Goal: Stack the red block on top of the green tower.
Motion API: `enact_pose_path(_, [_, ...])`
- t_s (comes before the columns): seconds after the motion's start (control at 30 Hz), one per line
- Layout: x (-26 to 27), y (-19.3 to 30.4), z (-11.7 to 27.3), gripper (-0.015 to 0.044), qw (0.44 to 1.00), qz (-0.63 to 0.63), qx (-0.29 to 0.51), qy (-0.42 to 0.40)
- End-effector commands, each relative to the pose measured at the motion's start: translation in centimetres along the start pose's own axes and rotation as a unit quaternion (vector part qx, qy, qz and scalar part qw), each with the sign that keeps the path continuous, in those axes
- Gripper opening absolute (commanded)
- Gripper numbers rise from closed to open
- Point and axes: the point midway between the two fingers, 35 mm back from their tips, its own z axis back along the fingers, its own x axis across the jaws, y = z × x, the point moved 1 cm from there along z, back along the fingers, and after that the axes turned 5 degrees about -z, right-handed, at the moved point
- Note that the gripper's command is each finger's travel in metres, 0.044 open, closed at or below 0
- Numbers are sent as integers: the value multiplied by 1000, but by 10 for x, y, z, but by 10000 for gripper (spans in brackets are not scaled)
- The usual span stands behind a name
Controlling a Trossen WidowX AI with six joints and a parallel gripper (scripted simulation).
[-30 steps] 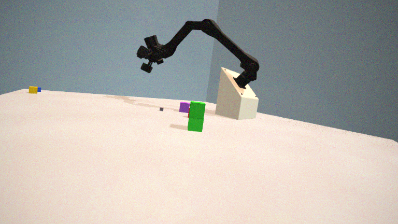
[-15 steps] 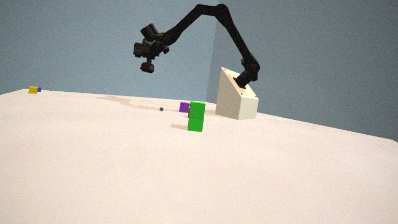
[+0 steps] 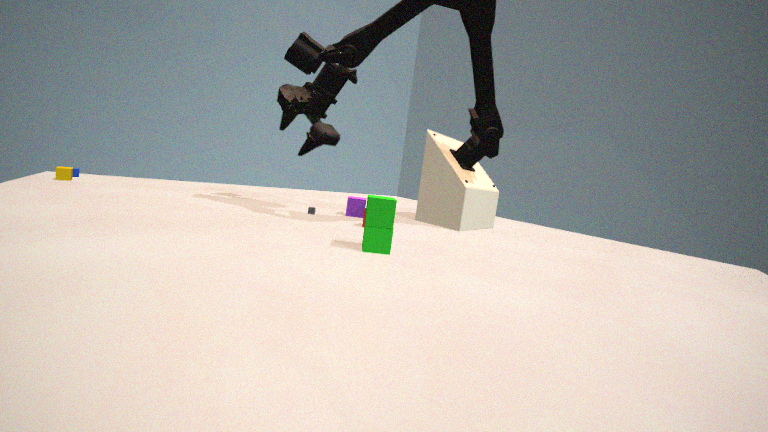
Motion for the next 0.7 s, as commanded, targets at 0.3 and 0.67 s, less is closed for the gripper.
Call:
enact_pose_path(0.3, [158,7,82,440,967,41,-13,-252])
enact_pose_path(0.67, [210,15,118,440,942,39,-13,-334])
